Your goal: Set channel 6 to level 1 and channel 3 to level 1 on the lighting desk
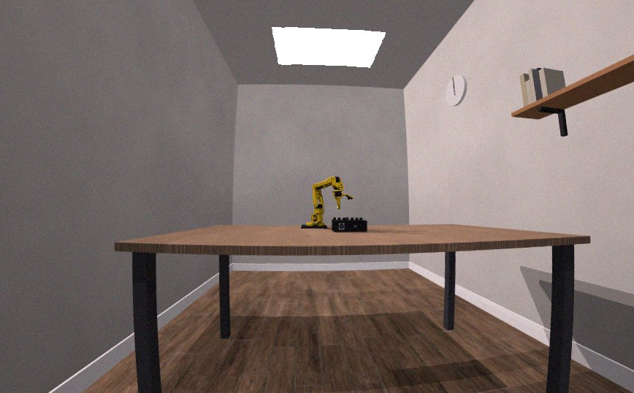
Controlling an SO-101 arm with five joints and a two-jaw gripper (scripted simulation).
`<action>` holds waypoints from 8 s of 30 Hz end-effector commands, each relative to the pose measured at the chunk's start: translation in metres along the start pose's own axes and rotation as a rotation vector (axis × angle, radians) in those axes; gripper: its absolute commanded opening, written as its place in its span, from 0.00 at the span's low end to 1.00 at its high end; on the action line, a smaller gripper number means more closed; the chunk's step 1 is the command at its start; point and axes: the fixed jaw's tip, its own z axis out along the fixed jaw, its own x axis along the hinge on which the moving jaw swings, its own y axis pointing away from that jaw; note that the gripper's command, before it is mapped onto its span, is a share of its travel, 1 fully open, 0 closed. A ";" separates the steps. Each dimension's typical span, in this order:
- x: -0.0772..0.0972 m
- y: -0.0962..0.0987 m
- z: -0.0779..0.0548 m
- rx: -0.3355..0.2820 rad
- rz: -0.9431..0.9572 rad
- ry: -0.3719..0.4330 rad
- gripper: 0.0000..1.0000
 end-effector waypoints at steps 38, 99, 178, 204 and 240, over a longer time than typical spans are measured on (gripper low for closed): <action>-0.061 -0.060 0.028 0.076 -0.044 -0.076 0.00; -0.062 -0.062 0.046 0.049 -0.049 -0.049 0.00; -0.060 -0.058 0.067 -0.002 -0.056 -0.001 0.00; -0.060 -0.054 0.066 -0.013 -0.057 0.009 0.00; -0.061 -0.047 0.063 -0.021 -0.058 0.014 0.00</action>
